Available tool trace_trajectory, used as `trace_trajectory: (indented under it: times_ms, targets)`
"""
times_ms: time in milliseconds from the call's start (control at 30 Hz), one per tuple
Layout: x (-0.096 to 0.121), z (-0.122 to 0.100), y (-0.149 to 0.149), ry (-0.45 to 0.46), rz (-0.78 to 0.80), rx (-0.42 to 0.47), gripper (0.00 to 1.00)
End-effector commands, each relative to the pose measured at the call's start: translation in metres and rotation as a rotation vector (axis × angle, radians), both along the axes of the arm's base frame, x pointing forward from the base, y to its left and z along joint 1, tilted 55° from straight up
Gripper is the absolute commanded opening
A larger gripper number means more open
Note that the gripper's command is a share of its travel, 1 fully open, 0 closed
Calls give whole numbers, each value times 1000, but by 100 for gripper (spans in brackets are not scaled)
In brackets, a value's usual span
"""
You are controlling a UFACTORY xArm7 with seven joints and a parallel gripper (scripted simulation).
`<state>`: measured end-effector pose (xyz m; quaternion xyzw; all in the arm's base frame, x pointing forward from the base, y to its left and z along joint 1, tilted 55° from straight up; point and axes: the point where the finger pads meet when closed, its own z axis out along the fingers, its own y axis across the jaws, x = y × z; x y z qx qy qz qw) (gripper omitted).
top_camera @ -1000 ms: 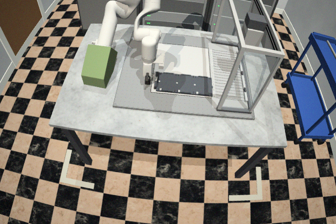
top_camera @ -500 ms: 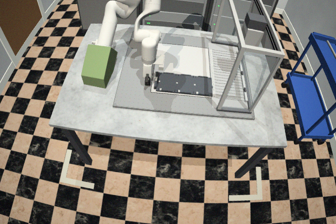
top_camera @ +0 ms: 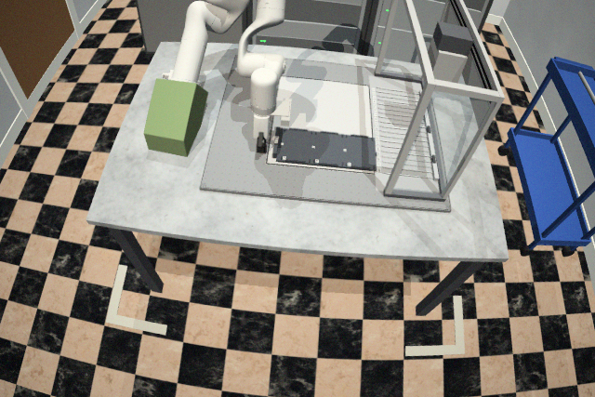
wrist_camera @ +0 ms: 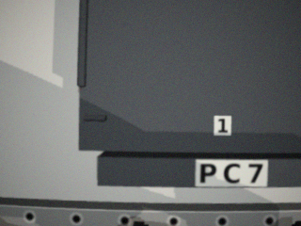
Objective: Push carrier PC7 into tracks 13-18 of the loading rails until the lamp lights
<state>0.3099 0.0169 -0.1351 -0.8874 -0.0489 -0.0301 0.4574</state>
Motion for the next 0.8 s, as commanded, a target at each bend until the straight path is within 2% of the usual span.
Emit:
trace_trajectory:
  times_ms: [0, 767]
  targets:
    - [1, 0, -2, -1, -3, -3, 82]
    - [18, 1, -1, -2, -3, -3, 82]
